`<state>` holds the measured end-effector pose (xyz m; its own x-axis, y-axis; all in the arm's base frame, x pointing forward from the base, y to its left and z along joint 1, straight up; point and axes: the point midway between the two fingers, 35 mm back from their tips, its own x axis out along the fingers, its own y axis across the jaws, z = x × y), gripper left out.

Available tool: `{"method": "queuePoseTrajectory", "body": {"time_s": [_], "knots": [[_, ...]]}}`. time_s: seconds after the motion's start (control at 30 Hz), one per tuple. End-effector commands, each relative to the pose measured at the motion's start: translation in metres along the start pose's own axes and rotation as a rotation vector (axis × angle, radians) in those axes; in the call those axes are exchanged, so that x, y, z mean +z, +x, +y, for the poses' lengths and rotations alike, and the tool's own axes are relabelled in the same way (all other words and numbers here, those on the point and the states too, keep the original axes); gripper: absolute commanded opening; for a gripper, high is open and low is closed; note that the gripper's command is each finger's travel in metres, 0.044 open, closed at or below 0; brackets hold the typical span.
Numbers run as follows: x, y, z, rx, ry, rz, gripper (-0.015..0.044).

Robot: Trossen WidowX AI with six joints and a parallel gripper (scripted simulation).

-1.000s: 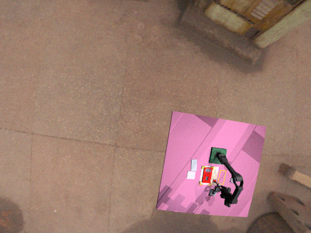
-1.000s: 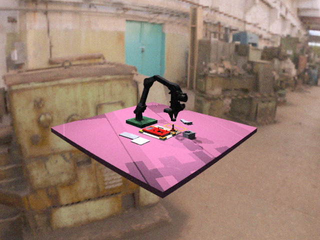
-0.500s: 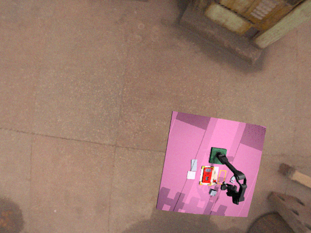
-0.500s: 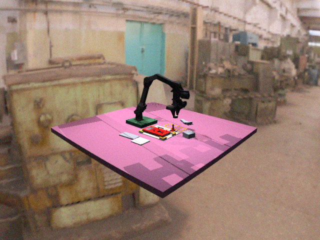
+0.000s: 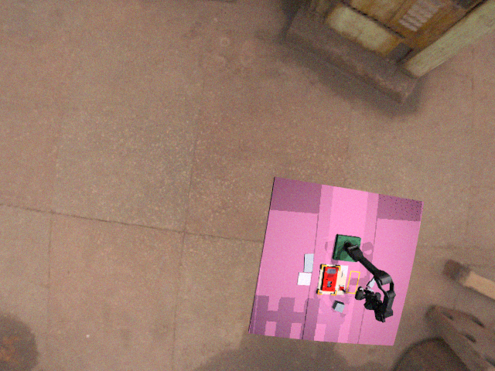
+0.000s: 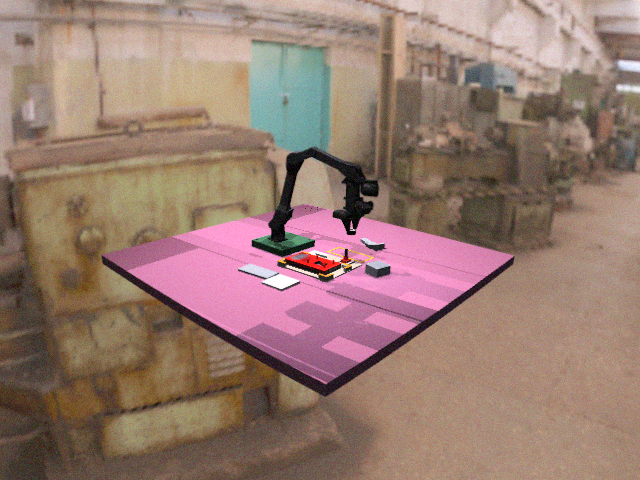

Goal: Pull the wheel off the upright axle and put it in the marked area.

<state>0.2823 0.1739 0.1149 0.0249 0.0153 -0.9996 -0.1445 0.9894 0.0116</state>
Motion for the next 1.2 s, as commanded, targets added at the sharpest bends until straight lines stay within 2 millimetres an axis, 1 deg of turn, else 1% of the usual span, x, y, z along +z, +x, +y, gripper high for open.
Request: {"method": "queuePoseTrajectory", "body": {"time_s": [0.0, 0.07, 0.17, 0.57, 0.63, 0.97, 1.0, 1.17], "knots": [[-0.002, 0.011, 0.000, 0.001, 0.004, 0.004, 0.0000], [-0.002, 0.014, 0.001, 0.001, 0.004, 0.004, 0.0000], [0.000, 0.024, 0.001, 0.001, 0.004, 0.004, 0.0000], [-0.002, 0.092, 0.001, 0.001, 0.004, 0.004, 0.0000], [-0.003, 0.096, 0.000, 0.001, 0.004, 0.004, 0.0000], [-0.003, 0.096, 0.000, 0.001, 0.004, 0.004, 0.0000], [-0.001, 0.092, 0.001, 0.002, 0.000, -0.005, 0.0026], [-0.001, 0.092, 0.001, 0.002, 0.000, -0.005, 0.0157]]}}
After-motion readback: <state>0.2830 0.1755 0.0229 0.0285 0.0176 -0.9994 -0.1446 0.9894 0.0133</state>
